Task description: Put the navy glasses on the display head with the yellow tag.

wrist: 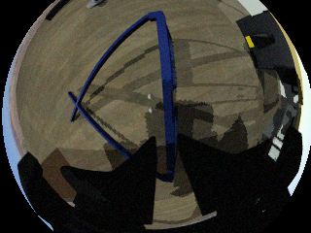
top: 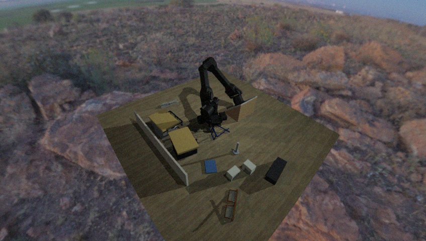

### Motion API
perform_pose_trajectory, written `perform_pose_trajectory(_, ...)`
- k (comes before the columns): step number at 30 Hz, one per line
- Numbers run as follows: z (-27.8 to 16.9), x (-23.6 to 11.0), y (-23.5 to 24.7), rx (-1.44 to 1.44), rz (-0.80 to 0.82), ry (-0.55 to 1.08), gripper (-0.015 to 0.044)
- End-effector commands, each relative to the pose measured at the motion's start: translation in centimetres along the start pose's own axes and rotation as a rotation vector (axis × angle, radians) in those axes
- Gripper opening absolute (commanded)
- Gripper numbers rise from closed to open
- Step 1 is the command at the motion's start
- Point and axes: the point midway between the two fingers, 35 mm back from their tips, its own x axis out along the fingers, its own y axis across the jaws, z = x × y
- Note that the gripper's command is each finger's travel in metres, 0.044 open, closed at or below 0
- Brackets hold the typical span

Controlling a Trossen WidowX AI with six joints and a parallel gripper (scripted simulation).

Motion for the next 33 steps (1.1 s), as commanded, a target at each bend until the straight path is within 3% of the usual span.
perform_pose_trajectory(1,0.0,0.0,0.0,0.001,0.0,0.0,0.0073)
perform_pose_trajectory(12,0.0,0.0,0.0,0.001,0.0,0.0,0.0)
perform_pose_trajectory(18,0.1,-0.6,-0.1,0.001,0.0,-0.002,0.0)
perform_pose_trajectory(33,0.5,-9.7,-0.1,-0.002,0.002,-0.002,0.0)
